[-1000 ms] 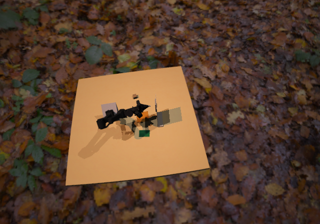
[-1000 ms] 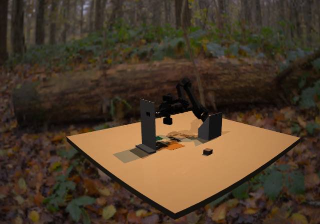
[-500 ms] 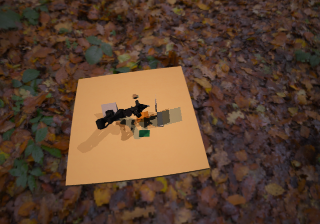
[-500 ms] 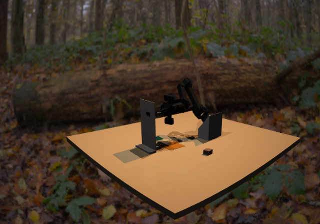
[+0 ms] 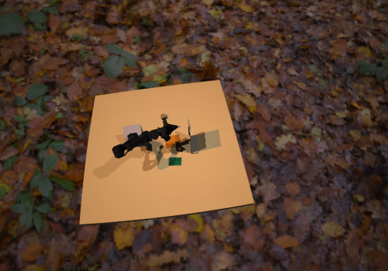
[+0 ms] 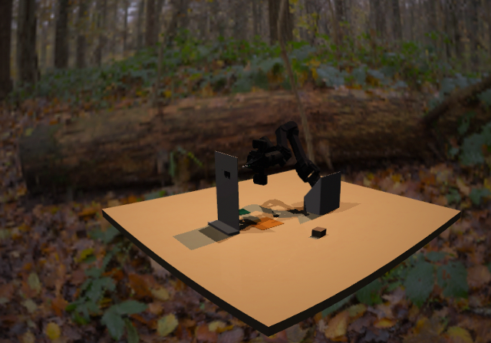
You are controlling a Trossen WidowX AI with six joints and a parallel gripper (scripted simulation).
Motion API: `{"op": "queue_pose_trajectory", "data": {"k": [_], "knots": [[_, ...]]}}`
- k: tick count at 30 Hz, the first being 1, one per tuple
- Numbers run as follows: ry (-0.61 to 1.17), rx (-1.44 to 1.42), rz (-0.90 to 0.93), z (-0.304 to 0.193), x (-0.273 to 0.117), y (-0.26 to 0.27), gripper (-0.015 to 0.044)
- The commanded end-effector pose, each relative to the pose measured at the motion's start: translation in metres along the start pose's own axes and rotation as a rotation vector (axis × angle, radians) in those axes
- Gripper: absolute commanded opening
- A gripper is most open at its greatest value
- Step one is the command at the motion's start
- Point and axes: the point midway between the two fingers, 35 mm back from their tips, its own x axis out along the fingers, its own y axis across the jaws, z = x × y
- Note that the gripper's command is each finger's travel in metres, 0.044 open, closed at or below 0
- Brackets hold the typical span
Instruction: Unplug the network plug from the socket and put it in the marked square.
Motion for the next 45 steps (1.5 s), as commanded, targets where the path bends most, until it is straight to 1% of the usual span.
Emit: {"op": "queue_pose_trajectory", "data": {"k": [1, 11, 17, 31, 45], "knots": [[-0.011, 0.004, 0.006, 0.005, -0.005, 0.014, 0.0], [-0.013, 0.006, 0.007, 0.009, -0.018, 0.036, 0.0], [-0.012, 0.013, -0.007, 0.008, -0.018, 0.035, 0.0], [-0.006, 0.124, -0.308, -0.017, -0.003, -0.022, 0.0], [-0.064, 0.178, -0.594, -0.037, -0.005, -0.076, 0.0]]}}
